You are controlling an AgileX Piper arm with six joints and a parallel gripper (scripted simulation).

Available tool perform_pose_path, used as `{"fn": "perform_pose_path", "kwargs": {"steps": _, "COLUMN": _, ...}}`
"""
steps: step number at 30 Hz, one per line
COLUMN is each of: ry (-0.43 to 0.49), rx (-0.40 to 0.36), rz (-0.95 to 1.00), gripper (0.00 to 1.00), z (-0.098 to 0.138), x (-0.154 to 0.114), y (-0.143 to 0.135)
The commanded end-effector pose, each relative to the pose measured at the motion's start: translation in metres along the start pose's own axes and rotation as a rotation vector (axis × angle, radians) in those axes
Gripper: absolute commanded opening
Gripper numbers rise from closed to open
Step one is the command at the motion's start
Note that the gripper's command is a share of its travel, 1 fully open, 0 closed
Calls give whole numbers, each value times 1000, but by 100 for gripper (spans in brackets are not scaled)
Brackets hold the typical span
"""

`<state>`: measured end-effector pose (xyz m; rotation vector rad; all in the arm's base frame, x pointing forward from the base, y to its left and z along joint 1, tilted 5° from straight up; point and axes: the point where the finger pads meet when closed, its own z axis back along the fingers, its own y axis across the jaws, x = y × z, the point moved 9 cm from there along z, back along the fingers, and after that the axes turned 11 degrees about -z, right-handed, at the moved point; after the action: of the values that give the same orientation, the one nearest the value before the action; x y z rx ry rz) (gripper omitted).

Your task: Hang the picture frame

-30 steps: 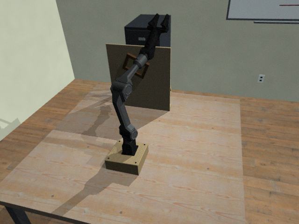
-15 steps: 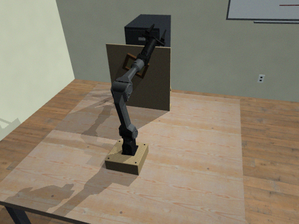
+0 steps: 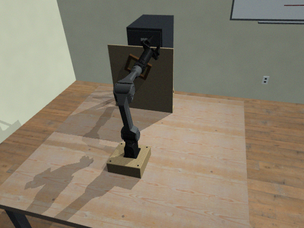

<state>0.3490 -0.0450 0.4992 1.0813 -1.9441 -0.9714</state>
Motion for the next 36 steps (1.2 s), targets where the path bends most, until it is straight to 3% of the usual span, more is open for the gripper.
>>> {"fn": "perform_pose_path", "kwargs": {"steps": 1, "ry": 20, "rx": -17, "rz": -70, "gripper": 100, "z": 4, "x": -8, "y": -6}}
{"fn": "perform_pose_path", "kwargs": {"steps": 4, "ry": 31, "rx": -29, "rz": -110, "gripper": 100, "z": 7, "x": -14, "y": -9}}
{"fn": "perform_pose_path", "kwargs": {"steps": 18, "ry": 130, "rx": -232, "rz": -591, "gripper": 100, "z": 44, "x": -76, "y": -48}}
{"fn": "perform_pose_path", "kwargs": {"steps": 36, "ry": 155, "rx": -391, "rz": -876, "gripper": 100, "z": 77, "x": -113, "y": -70}}
